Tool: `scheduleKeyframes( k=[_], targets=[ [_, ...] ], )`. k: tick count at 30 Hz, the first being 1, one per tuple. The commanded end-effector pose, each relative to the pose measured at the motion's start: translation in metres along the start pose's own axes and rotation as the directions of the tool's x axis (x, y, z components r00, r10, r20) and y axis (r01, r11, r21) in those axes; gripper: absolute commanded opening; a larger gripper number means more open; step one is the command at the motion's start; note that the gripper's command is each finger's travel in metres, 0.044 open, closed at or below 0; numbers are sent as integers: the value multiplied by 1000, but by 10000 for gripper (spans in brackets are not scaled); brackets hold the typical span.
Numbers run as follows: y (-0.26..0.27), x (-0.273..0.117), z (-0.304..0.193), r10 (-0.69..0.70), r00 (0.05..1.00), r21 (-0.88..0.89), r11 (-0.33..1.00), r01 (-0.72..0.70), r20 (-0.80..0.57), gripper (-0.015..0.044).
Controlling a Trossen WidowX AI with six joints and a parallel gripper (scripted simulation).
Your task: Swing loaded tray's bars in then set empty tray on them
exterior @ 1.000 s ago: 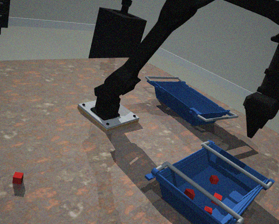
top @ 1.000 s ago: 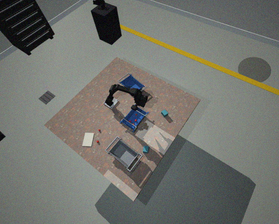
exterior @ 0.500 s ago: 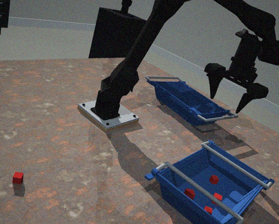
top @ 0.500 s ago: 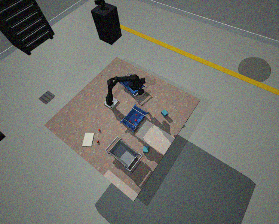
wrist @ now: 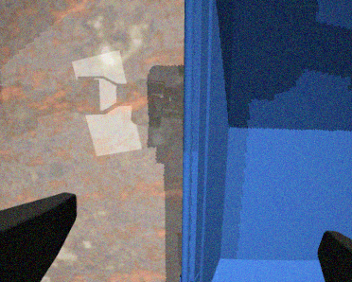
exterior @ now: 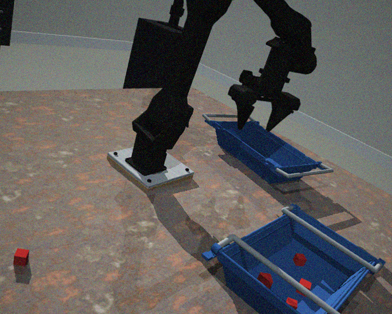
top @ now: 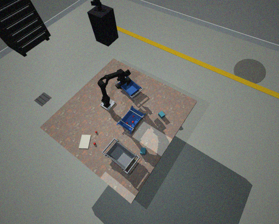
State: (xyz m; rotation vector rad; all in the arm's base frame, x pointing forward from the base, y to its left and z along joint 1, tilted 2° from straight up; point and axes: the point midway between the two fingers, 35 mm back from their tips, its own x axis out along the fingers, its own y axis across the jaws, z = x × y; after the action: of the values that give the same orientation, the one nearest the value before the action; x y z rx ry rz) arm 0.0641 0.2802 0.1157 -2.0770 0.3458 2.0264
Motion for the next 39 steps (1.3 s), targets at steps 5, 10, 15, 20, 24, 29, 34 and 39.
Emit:
scheduleKeyframes(
  k=[5, 10, 15, 20, 24, 29, 34, 39],
  targets=[
    [8, 4, 10, -1, 1000, -116, 993, 1, 3, 440],
    [6, 13, 10, -1, 1000, -116, 993, 1, 3, 440],
    [5, 34, 10, -1, 1000, -116, 993, 1, 3, 440],
    [4, 55, 10, -1, 1000, -116, 993, 1, 3, 440],
    [6, 71, 10, -1, 1000, -116, 993, 1, 3, 440],
    [8, 88, 10, -1, 1000, -116, 993, 1, 3, 440],
    [8, 89, 10, -1, 1000, -116, 993, 1, 3, 440],
    [8, 89, 10, -1, 1000, -116, 993, 1, 3, 440]
  ],
)
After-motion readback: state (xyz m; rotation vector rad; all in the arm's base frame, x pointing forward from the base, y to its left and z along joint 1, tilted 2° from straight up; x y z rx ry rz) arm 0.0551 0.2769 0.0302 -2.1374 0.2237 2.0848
